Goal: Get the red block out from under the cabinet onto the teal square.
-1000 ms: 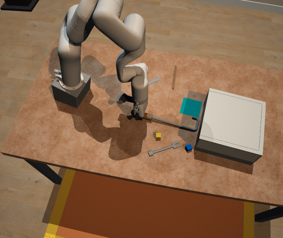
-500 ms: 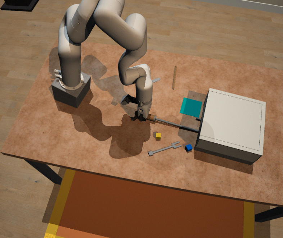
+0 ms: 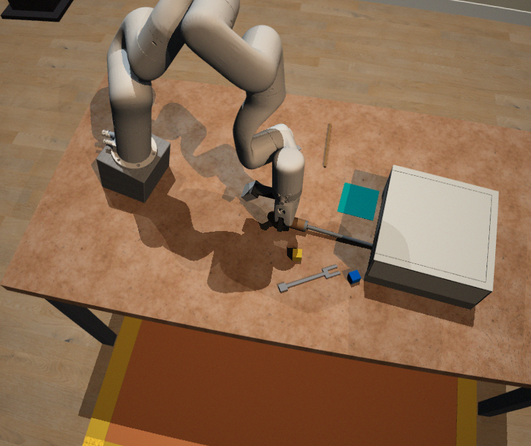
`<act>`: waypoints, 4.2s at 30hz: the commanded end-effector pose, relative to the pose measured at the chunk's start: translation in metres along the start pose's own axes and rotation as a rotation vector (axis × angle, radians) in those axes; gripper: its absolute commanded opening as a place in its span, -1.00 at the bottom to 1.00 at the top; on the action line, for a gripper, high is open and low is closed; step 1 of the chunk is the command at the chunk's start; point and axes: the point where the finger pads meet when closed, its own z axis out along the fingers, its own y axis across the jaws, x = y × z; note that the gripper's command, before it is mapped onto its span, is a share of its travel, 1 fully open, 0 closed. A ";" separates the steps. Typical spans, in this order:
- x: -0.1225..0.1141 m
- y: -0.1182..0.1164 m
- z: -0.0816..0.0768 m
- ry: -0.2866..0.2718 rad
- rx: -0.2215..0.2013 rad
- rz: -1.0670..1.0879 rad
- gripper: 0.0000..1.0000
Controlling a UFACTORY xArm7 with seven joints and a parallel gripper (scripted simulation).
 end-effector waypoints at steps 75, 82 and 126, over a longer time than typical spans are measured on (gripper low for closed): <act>-0.151 0.001 0.000 0.003 0.002 0.004 -1.00; -0.151 0.001 0.000 0.003 0.002 0.004 -1.00; -0.151 0.068 0.000 0.003 0.002 0.002 -1.00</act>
